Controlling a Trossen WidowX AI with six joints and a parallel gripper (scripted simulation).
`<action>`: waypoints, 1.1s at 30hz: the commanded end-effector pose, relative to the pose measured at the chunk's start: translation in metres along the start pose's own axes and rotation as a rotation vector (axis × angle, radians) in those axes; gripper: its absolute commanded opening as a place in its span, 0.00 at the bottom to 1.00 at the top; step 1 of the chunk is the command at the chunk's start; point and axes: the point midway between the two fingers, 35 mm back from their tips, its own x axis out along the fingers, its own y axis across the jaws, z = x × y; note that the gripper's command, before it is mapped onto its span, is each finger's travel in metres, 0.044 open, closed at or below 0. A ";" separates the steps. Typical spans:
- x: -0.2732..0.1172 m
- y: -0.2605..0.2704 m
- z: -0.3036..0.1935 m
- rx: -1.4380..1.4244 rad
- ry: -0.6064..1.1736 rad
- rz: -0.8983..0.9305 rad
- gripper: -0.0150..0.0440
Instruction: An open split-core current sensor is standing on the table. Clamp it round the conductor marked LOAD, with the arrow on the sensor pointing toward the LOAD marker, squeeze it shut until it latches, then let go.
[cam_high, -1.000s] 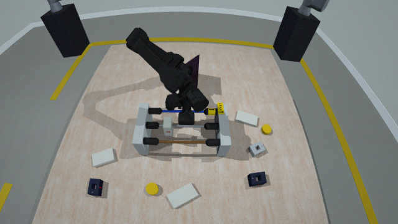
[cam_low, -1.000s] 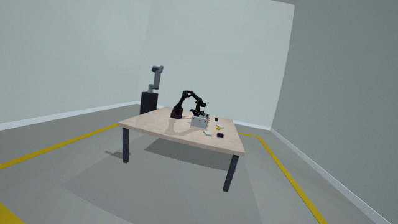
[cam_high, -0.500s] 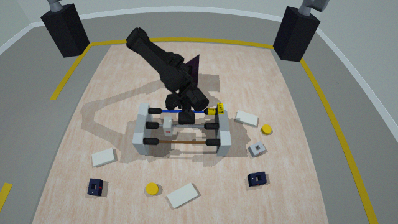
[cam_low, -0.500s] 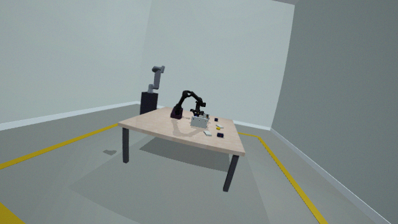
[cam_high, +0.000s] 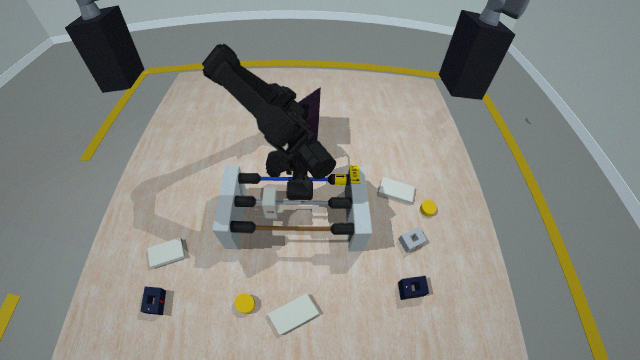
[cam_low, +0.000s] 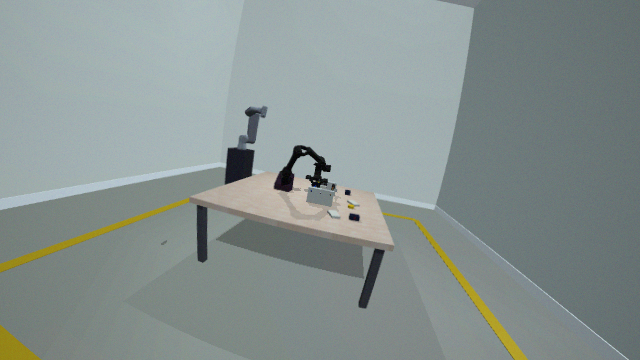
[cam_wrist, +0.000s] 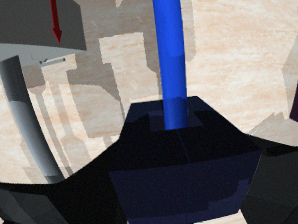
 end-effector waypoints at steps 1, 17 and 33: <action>0.004 0.000 0.000 -0.002 -0.001 0.000 0.25; 0.001 0.000 0.000 0.002 0.001 0.001 0.69; 0.001 0.000 0.000 0.002 0.001 0.001 0.69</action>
